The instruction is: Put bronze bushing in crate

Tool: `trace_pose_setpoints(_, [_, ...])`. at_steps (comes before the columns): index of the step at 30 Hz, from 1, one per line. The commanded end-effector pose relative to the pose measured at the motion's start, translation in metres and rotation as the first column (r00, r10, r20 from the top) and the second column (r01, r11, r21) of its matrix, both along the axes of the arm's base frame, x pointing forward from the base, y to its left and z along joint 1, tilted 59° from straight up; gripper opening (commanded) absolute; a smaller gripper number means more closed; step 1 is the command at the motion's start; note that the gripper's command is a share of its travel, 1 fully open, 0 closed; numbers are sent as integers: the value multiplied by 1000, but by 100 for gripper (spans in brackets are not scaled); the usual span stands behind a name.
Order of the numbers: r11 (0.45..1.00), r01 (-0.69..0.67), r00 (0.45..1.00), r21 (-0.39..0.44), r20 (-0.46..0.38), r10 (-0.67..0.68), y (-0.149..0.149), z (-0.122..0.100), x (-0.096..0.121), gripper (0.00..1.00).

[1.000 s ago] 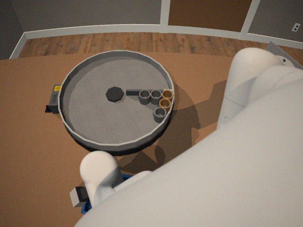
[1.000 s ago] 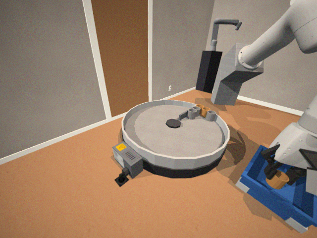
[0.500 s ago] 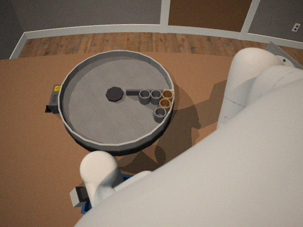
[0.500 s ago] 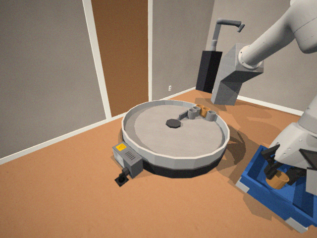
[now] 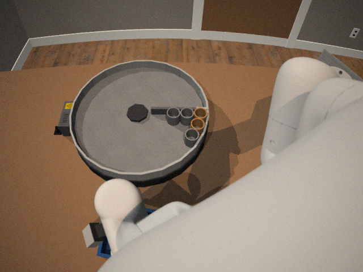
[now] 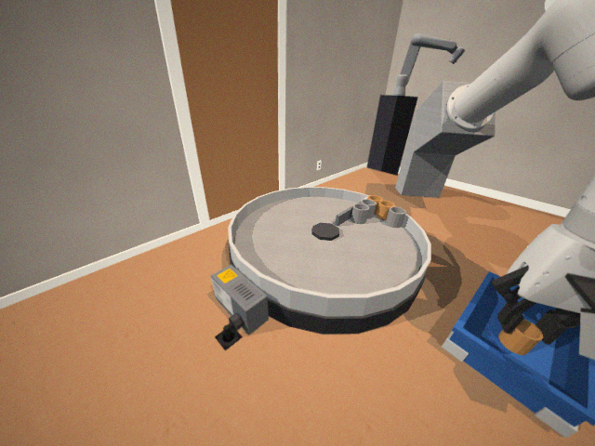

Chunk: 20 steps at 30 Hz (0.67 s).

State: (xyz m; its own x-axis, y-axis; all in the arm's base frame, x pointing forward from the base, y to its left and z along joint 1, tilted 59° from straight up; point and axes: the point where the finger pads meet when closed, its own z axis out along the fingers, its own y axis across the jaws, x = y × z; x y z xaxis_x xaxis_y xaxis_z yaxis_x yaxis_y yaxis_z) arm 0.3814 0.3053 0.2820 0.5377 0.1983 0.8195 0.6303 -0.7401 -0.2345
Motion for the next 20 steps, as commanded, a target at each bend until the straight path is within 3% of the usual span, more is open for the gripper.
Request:
trace_pose_setpoints(1, [1000,1,1000,0,1,-1,-8,7,-6,48])
trace_pose_setpoints(16, [1000,1,1000,0,1,-1,-46,38,-40,48])
trace_pose_setpoints(20, [1000,1,1000,0,1,-1,-46,38,-40,48])
